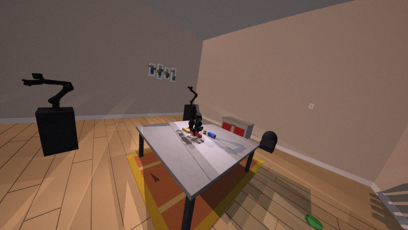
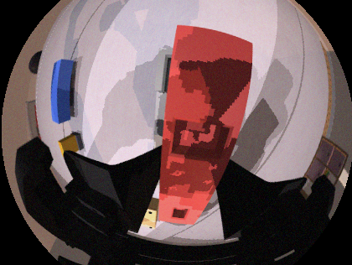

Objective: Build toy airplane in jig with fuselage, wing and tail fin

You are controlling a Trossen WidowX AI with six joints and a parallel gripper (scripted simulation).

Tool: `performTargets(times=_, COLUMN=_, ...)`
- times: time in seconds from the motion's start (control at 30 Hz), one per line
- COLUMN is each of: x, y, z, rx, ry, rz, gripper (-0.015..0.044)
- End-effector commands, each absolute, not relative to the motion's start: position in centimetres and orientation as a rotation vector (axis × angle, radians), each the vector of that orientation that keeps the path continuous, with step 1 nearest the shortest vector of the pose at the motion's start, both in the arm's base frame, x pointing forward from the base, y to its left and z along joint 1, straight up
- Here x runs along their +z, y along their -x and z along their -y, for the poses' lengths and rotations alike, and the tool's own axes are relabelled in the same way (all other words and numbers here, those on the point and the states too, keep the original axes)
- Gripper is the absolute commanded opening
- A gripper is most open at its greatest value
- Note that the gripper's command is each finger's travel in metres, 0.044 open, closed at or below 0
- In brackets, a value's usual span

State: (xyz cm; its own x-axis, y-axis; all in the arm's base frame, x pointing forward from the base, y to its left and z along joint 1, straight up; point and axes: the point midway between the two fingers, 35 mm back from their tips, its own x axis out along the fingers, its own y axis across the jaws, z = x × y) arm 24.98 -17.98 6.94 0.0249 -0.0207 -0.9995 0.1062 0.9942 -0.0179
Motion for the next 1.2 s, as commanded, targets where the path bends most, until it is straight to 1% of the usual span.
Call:
performTargets(times=0.0, x=6.3, y=-25.0, z=17.9, rx=-0.092, ry=-0.068, rz=-1.544, gripper=0.0195)
performTargets(times=0.7, x=3.4, y=-25.1, z=17.9, rx=-0.092, ry=-0.068, rz=-1.544, gripper=0.0195)
performTargets(times=0.87, x=3.6, y=-25.0, z=18.0, rx=-0.096, ry=-0.069, rz=-1.547, gripper=0.0161)
performTargets(times=1.03, x=3.6, y=-25.0, z=18.0, rx=-0.096, ry=-0.069, rz=-1.547, gripper=0.0030)
performTargets(times=1.17, x=3.6, y=-25.0, z=18.0, rx=-0.096, ry=-0.069, rz=-1.547, gripper=0.0135)
